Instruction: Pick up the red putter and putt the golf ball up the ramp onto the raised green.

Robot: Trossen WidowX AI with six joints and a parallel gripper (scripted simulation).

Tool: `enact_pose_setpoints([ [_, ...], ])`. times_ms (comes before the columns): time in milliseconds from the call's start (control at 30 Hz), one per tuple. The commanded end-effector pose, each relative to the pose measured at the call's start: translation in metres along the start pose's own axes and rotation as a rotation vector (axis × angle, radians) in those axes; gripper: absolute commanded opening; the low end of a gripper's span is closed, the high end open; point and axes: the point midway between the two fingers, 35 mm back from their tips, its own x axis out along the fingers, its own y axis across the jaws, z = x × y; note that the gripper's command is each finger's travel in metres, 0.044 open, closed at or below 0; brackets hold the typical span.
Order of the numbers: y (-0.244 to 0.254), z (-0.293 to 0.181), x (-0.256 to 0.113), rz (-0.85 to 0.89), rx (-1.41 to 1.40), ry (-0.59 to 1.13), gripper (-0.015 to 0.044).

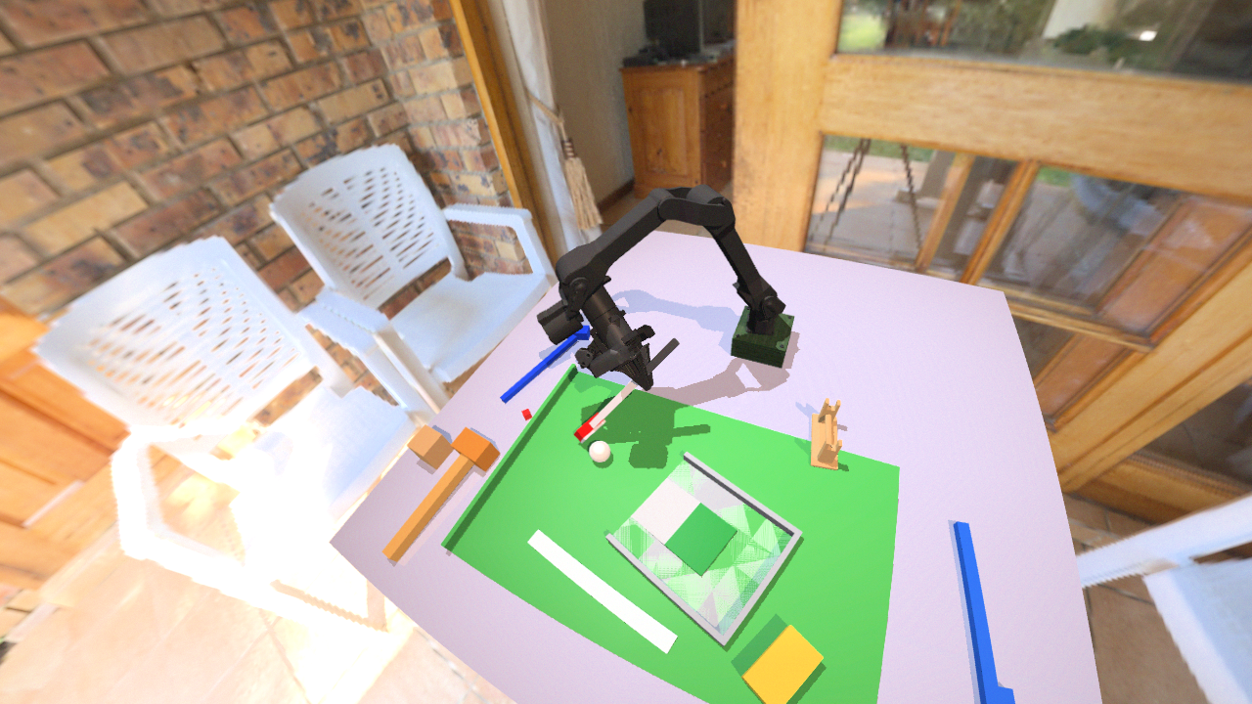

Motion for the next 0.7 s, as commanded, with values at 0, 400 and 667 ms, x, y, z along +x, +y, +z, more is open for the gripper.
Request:
enact_pose_setpoints([
  [0,-0.003,0.004,0.000,0.000,-0.006,-0.005,0.0000],
  [400,-0.003,0.004,-0.001,-0.001,0.001,0.000,0.0000],
  [667,-0.015,0.023,-0.022,-0.002,-0.006,-0.007,0.0000],
])
